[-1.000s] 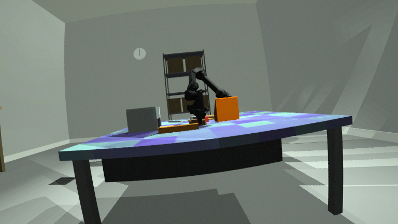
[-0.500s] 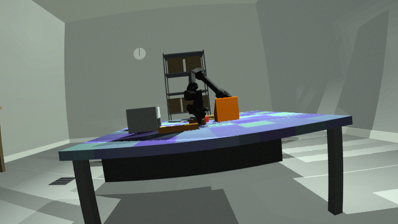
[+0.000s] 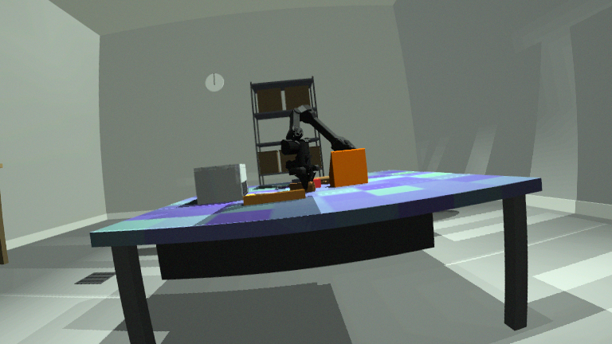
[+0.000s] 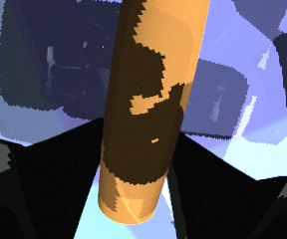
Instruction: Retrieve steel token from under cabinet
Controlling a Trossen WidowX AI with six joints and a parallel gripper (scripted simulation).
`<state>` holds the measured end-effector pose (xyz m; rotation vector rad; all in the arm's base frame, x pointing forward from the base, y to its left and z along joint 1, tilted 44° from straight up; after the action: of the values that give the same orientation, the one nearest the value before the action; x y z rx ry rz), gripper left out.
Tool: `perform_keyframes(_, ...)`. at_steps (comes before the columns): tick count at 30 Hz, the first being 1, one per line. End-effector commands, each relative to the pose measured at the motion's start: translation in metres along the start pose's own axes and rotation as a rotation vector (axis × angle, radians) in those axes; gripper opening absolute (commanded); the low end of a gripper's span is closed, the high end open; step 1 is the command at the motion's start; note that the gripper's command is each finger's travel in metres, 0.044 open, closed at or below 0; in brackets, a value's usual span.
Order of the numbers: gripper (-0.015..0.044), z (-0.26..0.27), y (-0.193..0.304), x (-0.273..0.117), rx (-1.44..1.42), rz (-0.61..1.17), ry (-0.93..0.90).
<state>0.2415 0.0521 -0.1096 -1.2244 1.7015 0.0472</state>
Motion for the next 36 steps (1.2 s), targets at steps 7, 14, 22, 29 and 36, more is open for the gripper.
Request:
perform_keyframes(7,0.0000,-0.006,-0.011,-0.002,0.006,-0.003,-0.007)
perform_keyframes(14,0.0000,-0.011,-0.018,-0.002,0.007,-0.003,-0.006)
perform_keyframes(22,0.0000,-0.016,-0.026,-0.002,0.008,-0.004,-0.006)
perform_keyframes(29,0.0000,-0.021,-0.034,-0.002,0.009,-0.004,-0.005)
perform_keyframes(36,0.0000,-0.026,-0.041,-0.002,0.009,-0.004,-0.005)
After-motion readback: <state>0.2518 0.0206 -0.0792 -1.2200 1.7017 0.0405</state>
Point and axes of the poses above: the point midway between the two fingers, 35 mm back from their tips, its own x axis out along the fingers, its own z axis across the jaws, y = z × x, the point moved 1 cm from there along -x, back along the fingers, and after that the axes turned 10 degrees about x, right-handed, at the moved point
